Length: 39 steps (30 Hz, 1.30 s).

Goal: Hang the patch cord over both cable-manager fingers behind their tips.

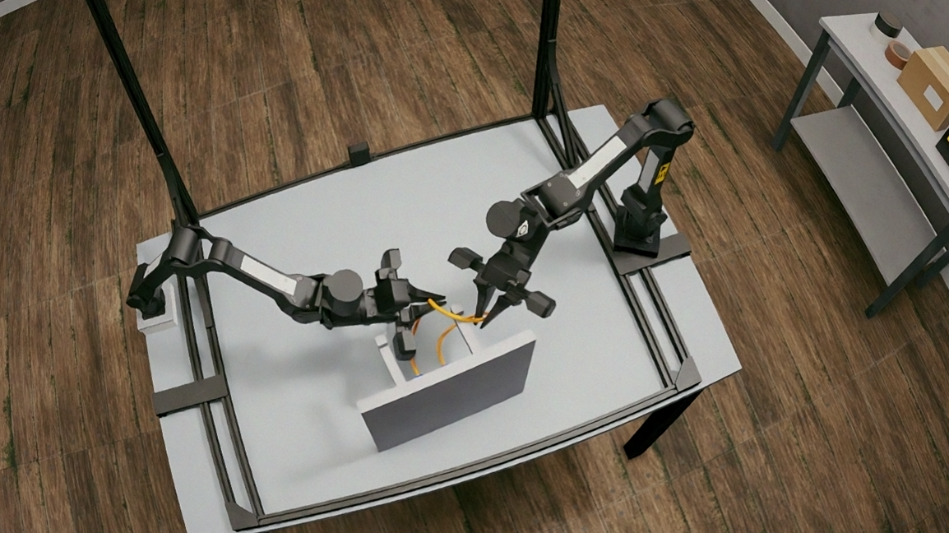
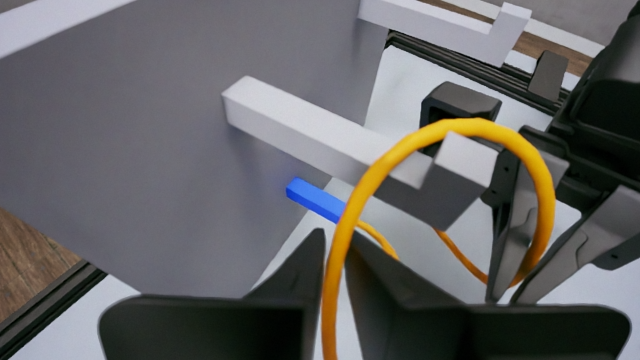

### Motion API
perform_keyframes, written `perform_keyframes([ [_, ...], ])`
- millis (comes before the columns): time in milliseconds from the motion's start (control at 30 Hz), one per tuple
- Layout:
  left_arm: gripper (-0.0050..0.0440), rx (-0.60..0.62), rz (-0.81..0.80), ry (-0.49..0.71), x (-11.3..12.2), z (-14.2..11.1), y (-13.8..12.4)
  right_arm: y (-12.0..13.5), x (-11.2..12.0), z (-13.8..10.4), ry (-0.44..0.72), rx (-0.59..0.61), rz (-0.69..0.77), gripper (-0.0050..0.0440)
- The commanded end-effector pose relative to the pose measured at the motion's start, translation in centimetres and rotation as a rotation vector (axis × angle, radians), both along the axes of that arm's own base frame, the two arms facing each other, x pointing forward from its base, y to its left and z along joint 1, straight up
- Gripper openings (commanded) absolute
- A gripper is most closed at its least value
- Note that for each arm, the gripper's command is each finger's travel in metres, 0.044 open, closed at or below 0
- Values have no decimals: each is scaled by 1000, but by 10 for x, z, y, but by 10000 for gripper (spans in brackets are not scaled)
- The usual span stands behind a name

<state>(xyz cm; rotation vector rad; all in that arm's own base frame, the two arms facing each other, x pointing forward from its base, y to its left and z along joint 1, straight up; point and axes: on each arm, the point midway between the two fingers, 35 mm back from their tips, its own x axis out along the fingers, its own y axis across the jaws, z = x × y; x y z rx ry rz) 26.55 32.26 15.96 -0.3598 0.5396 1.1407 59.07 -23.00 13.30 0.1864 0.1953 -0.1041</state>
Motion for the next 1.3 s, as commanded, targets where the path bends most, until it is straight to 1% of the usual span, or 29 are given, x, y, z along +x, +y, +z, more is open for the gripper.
perform_keyframes([
  [0,40,19,-1,-20,1,11,1,1,3,36,-52,-20,-6,25],
  [1267,40,19,-1,-20,1,11,1,3,8,41,-6,7,-63,25],
])
